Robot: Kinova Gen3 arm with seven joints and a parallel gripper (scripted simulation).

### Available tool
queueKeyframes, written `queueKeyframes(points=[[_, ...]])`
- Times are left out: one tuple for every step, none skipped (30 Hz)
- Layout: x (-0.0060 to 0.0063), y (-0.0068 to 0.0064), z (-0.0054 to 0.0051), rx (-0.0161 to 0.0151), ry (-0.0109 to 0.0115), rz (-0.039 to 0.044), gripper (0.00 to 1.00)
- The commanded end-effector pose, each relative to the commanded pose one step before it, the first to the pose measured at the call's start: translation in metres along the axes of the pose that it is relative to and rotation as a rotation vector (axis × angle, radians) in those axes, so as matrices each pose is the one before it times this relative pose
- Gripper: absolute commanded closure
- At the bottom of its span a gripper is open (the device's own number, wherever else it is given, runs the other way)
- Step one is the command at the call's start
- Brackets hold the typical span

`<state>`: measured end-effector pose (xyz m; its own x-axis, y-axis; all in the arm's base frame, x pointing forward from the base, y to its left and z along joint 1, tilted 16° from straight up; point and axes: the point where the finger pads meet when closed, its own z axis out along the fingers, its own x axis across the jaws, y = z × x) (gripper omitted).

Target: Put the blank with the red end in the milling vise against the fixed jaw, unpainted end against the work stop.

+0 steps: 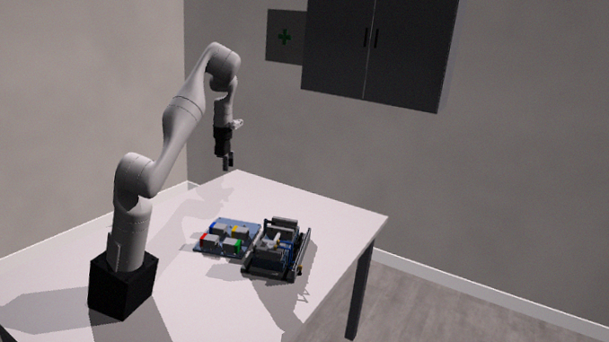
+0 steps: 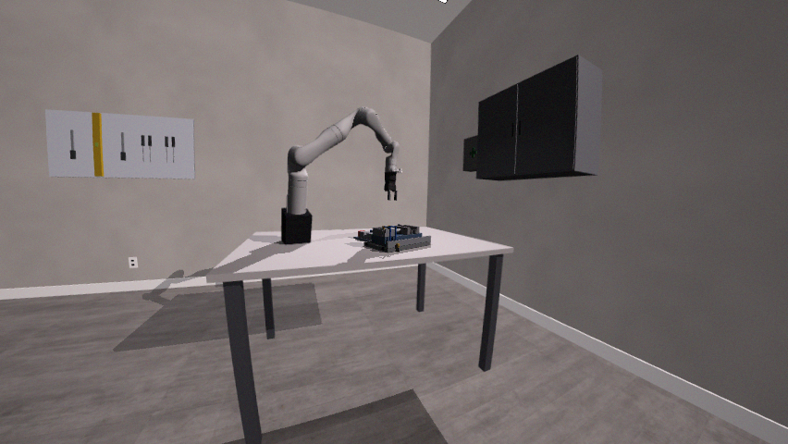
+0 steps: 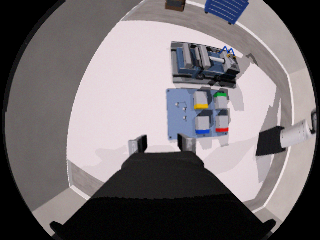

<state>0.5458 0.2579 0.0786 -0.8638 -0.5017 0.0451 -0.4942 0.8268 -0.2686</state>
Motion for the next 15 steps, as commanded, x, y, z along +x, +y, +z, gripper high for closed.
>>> queueKeyframes(points=[[0.00455, -0.00109, -0.00274, -0.00044, -0.00276, -0.00024, 0.0], [0.00299, -0.00096, -0.00111, 0.00003, -0.00065, 0.00023, 0.0], [0.00299, -0.00096, -0.00111, 0.00003, -0.00065, 0.00023, 0.0], [0.00299, -0.00096, -0.00111, 0.00003, -0.00065, 0.00023, 0.0], [0.00299, -0.00096, -0.00111, 0.00003, -0.00065, 0.00023, 0.0], [0.00299, -0.00096, -0.00112, 0.00003, -0.00065, 0.00023, 0.0], [0.00299, -0.00096, -0.00112, 0.00003, -0.00065, 0.00023, 0.0], [0.00299, -0.00096, -0.00112, 0.00003, -0.00065, 0.00023, 0.0], [0.00299, -0.00096, -0.00112, 0.00003, -0.00065, 0.00023, 0.0], [0.00299, -0.00097, -0.00112, 0.00003, -0.00065, 0.00023, 0.0], [0.00298, -0.00097, -0.00113, 0.00003, -0.00065, 0.00023, 0.0], [0.00298, -0.00097, -0.00113, 0.00003, -0.00065, 0.00023, 0.0], [0.00298, -0.00097, -0.00113, 0.00003, -0.00065, 0.00023, 0.0], [0.00298, -0.00097, -0.00113, 0.00003, -0.00065, 0.00023, 0.0], [0.0, 0.0, 0.0, 0.0, 0.0, 0.0, 0.0]])
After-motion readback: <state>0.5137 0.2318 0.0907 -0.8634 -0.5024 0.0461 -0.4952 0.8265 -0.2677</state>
